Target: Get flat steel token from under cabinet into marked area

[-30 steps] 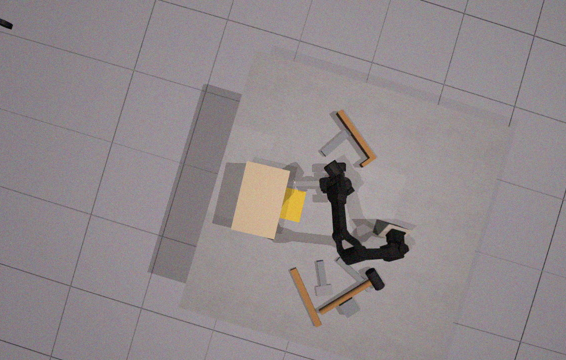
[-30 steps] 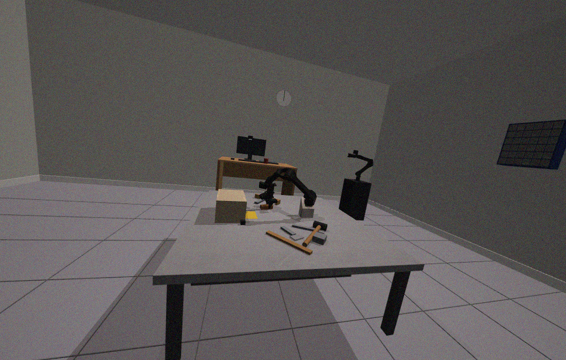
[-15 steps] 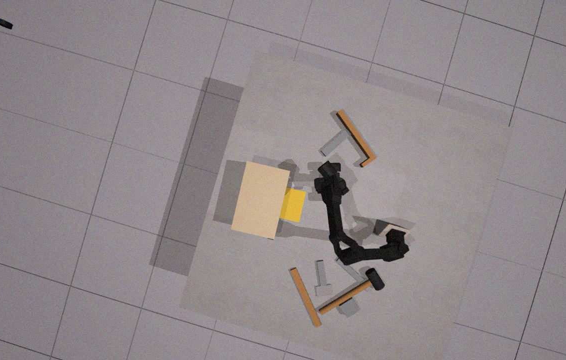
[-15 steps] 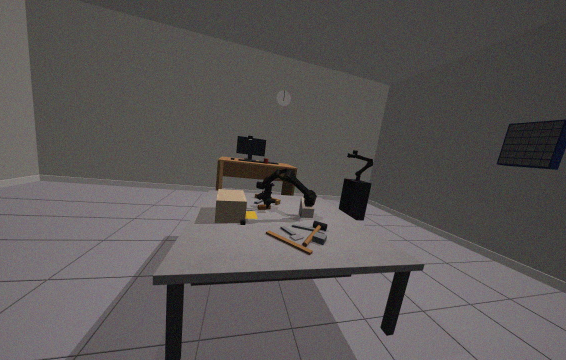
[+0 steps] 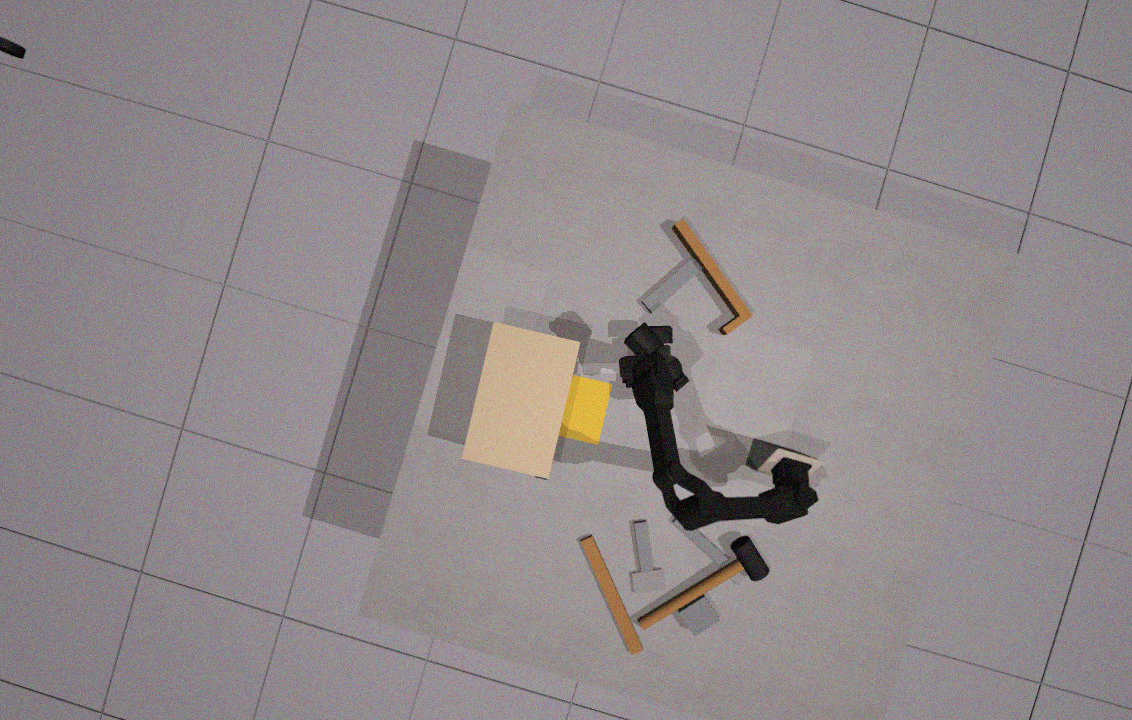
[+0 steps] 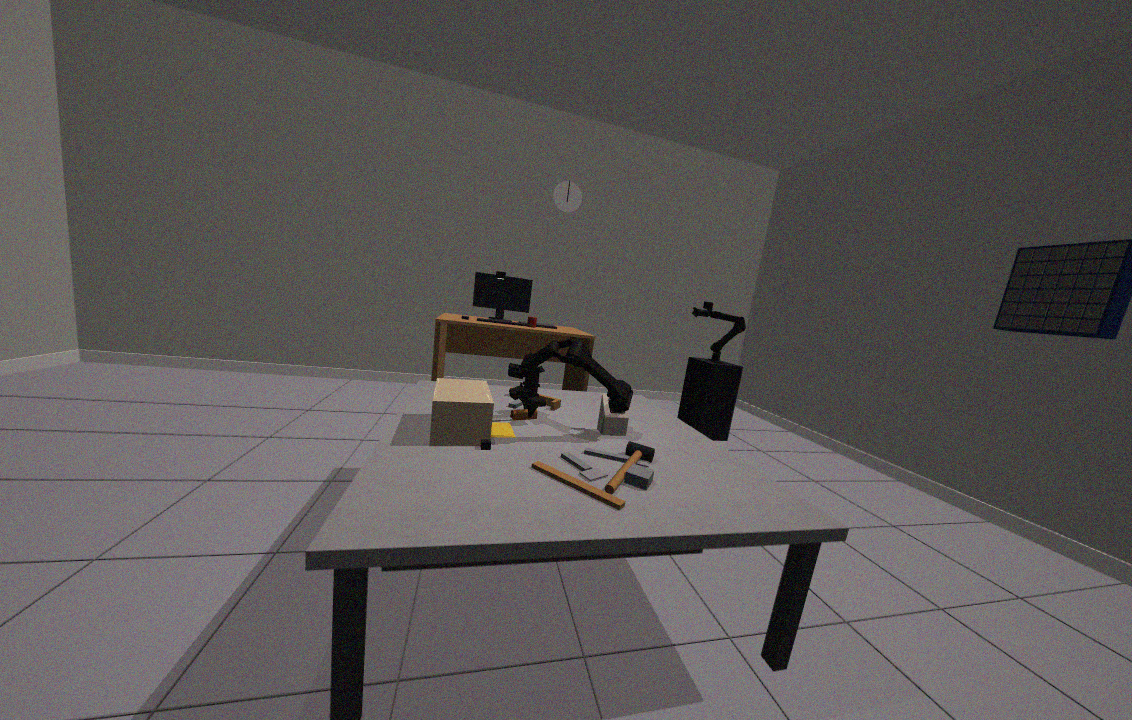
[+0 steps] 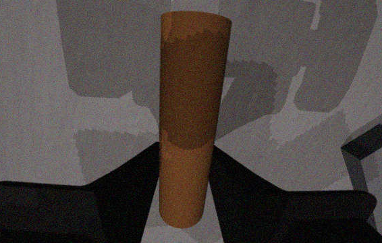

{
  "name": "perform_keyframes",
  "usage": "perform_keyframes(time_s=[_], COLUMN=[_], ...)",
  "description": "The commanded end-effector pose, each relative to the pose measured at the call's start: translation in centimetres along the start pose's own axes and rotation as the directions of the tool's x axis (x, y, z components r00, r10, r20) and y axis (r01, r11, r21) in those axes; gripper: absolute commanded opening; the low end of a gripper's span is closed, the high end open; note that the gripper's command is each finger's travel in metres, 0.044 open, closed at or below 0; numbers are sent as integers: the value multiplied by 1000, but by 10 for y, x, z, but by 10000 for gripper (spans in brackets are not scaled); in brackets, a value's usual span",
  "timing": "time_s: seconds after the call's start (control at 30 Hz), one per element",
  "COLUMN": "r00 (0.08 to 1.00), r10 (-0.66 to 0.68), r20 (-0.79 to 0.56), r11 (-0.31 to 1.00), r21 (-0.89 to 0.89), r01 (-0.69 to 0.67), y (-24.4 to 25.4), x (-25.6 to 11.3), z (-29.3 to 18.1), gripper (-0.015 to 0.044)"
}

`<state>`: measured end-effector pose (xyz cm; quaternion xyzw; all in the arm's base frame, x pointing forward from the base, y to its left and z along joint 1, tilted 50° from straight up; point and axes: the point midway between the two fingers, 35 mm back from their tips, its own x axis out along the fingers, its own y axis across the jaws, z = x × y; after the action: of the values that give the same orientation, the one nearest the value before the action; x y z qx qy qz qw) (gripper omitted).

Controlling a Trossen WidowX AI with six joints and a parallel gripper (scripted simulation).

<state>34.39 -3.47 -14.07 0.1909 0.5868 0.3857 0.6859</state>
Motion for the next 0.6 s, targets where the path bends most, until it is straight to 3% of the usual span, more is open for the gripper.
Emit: perform_keyframes(time_s=[0.0, 0.57], r00=[1000, 1000], r10=[1, 1], r20=[8, 9], r11=[1000, 1000], r21=[-2, -3], r01=[-1, -1], y=[-1, 0], x=[0, 0], z=[9, 30], gripper=[0, 0])
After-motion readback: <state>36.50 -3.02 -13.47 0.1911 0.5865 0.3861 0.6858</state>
